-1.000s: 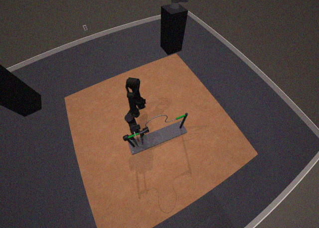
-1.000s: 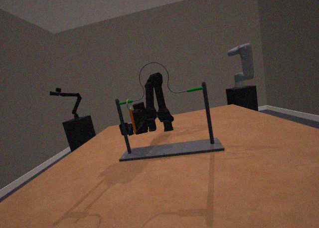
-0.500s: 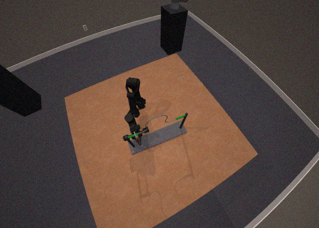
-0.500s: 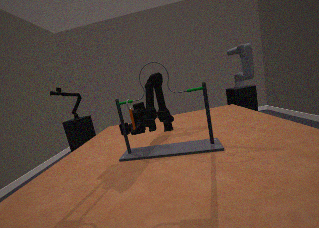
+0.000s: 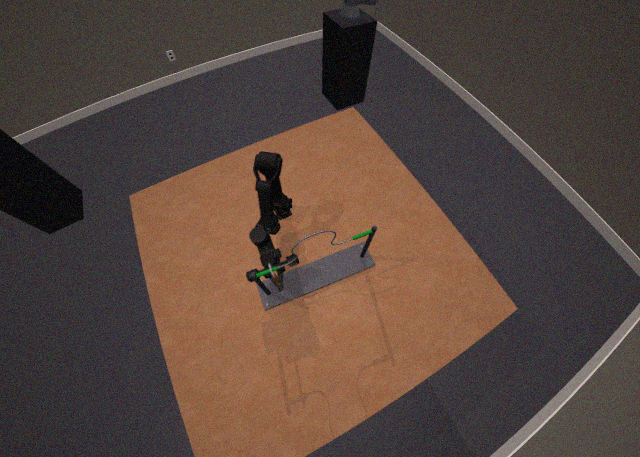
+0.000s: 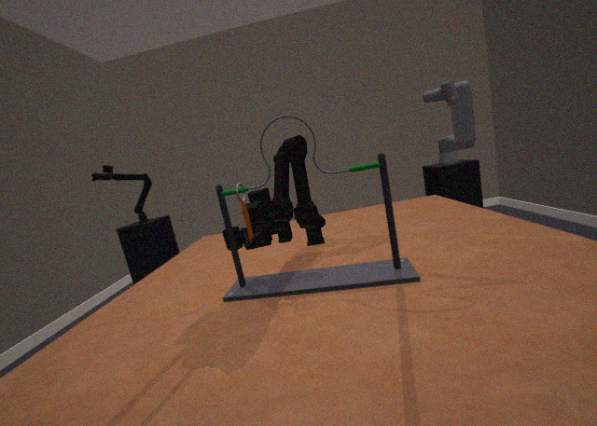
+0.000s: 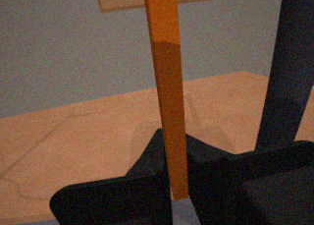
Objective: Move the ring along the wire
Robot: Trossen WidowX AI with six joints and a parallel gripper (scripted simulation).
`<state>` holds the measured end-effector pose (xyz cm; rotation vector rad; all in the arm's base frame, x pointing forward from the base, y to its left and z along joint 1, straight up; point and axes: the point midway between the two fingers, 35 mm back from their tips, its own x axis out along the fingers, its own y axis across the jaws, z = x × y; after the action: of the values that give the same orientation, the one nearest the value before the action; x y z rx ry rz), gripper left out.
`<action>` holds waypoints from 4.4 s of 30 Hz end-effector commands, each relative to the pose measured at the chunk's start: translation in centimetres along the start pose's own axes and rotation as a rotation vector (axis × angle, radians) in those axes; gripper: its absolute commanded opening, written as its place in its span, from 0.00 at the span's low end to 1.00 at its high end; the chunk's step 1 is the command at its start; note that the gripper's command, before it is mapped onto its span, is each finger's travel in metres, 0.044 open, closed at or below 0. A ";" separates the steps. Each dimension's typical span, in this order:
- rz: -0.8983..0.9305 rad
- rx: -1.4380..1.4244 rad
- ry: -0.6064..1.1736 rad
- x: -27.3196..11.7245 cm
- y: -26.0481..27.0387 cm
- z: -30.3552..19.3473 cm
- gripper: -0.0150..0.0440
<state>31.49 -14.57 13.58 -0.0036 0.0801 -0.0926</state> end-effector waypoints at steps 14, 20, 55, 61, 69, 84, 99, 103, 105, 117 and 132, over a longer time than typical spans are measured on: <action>0.000 -0.003 -0.007 0.0 0.0 0.6 0.00; 0.001 -0.003 -0.007 0.0 0.1 0.6 0.00; 0.011 0.049 -0.009 0.1 4.3 0.6 0.00; 0.015 0.094 -0.010 0.1 5.4 0.7 0.00; 0.027 0.204 -0.012 0.1 7.6 0.9 0.00; 0.058 0.499 -0.008 -0.1 12.5 2.7 0.00; 0.149 0.749 0.150 -2.5 15.9 5.3 0.00; 0.186 0.826 0.202 -3.4 16.8 6.3 0.00; 0.202 0.858 0.223 -3.7 17.1 6.7 0.00; 0.347 1.078 0.367 -6.2 18.7 10.2 0.00; 0.482 1.333 0.418 -7.7 19.6 14.5 0.00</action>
<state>26.92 5.40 27.39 1.3256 0.4311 0.3259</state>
